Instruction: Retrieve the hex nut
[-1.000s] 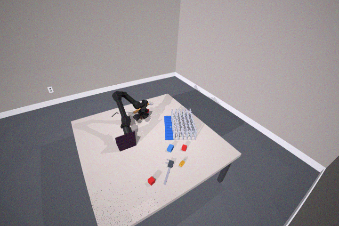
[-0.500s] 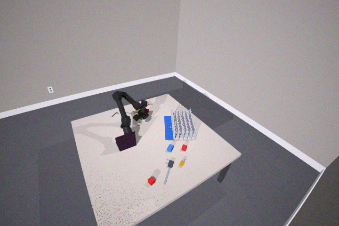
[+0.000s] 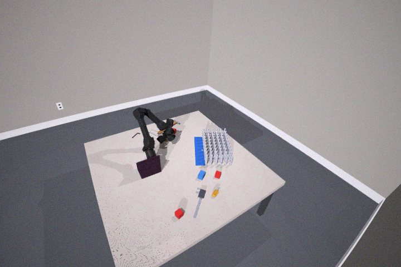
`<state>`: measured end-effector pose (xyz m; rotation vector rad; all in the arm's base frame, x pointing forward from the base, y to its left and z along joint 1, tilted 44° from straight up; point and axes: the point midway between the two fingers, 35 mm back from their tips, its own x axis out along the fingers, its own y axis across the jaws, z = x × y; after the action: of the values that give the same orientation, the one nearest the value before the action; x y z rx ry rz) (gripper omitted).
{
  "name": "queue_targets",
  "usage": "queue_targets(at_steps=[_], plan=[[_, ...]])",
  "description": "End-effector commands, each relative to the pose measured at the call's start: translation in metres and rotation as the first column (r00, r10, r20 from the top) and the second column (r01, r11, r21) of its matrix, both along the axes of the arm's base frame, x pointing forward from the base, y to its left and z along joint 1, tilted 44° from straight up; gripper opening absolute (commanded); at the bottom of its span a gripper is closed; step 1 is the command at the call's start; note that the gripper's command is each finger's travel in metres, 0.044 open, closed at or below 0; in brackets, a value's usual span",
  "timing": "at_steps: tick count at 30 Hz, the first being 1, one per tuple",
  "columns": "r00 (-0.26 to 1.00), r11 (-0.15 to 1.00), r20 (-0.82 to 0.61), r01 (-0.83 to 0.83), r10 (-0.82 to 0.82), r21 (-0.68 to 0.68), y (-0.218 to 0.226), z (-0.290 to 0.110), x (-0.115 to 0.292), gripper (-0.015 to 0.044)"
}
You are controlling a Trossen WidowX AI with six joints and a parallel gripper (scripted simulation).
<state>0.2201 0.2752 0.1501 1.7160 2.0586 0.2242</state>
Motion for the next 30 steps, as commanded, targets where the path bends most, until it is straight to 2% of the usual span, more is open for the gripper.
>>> queue_targets(at_steps=[1,30], plan=[[1.0,1.0,-0.009,0.002,-0.002,0.0,0.0007,-0.0019,-0.0012,0.0],[1.0,1.0,-0.016,0.007,-0.007,0.024,0.0086,-0.0039,-0.0072,0.0]])
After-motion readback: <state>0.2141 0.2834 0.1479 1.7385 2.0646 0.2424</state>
